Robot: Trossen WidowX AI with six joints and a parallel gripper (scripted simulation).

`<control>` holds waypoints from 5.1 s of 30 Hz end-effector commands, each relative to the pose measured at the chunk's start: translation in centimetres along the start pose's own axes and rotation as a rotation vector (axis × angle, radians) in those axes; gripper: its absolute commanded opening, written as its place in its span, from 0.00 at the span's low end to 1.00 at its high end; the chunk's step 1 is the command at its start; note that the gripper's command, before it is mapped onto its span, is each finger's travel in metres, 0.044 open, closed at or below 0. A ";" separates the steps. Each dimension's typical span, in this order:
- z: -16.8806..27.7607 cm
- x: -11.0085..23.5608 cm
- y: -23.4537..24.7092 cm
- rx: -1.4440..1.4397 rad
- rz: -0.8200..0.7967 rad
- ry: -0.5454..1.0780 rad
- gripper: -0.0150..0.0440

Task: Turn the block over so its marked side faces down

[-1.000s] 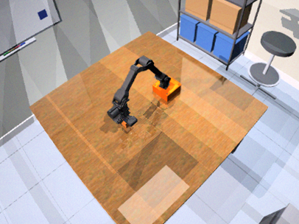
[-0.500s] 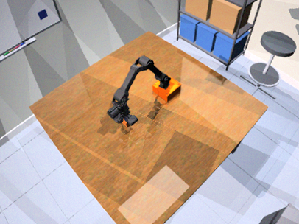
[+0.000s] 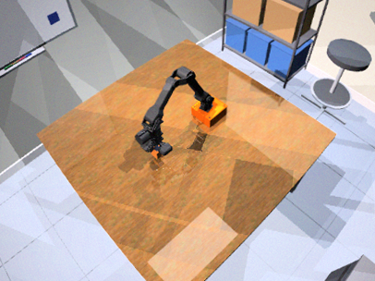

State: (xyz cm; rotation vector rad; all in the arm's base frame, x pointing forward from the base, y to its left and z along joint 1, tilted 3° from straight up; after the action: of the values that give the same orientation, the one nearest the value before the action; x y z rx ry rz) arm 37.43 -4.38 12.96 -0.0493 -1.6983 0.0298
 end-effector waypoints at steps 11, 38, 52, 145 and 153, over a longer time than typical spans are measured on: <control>1.8 -0.5 0.3 0.004 0.043 -0.217 0.25; 4.4 -2.0 0.8 0.003 0.090 -0.494 0.25; 5.3 -5.4 1.0 0.006 0.125 -0.699 0.25; 7.2 -6.2 1.3 0.005 0.158 -0.887 1.00; 5.5 -0.5 1.1 0.004 0.105 -0.590 1.00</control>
State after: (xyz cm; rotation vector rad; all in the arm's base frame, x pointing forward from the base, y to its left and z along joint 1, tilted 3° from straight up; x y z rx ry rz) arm 31.57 -3.34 6.63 -0.1715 -2.4890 0.1906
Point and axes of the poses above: the point midway between the two fingers, 35 mm back from their tips, its own x axis back along the fingers, its own y axis across the jaws, z = x × y, the point moved 9 cm from there along x, back along the fingers, and after that the axes turned 10 degrees about x, right-handed, at the moved point
